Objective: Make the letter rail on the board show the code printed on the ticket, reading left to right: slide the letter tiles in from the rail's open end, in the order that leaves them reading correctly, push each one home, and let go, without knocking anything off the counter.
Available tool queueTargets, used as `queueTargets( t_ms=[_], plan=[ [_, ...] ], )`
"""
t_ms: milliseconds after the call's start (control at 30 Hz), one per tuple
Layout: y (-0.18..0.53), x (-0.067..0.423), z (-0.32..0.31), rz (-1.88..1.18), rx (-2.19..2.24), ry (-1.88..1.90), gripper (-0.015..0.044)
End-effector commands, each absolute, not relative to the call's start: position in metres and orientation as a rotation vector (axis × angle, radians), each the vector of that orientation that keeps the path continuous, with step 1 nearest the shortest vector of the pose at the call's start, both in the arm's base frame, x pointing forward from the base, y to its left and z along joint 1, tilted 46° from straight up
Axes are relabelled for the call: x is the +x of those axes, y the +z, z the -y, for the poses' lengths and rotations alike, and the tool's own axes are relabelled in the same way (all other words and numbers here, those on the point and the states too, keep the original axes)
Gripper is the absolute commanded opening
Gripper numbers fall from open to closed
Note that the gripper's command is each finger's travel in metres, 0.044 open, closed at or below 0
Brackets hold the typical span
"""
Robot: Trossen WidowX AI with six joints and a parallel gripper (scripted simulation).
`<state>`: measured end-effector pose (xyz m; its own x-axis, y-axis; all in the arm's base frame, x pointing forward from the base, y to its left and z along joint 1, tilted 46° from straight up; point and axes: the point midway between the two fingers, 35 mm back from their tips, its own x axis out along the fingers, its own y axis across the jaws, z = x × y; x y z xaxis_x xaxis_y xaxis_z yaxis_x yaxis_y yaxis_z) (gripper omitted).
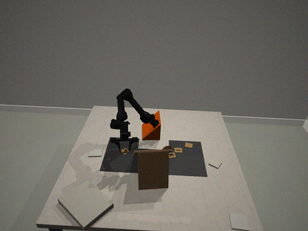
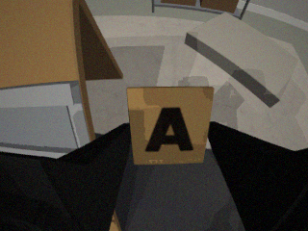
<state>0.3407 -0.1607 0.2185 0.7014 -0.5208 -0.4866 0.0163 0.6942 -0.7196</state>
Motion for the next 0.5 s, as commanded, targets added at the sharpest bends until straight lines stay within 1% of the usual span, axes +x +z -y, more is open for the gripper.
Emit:
queueTargets(
  t_ms=[0,467],
  plan=[
    [0.2173,0.3403,0.1593,-0.741,-0.749,-0.337,0.0000],
    [0.2122,0.3406,0.1545,-0.741,-0.749,-0.337,0.0000]
  ],
)
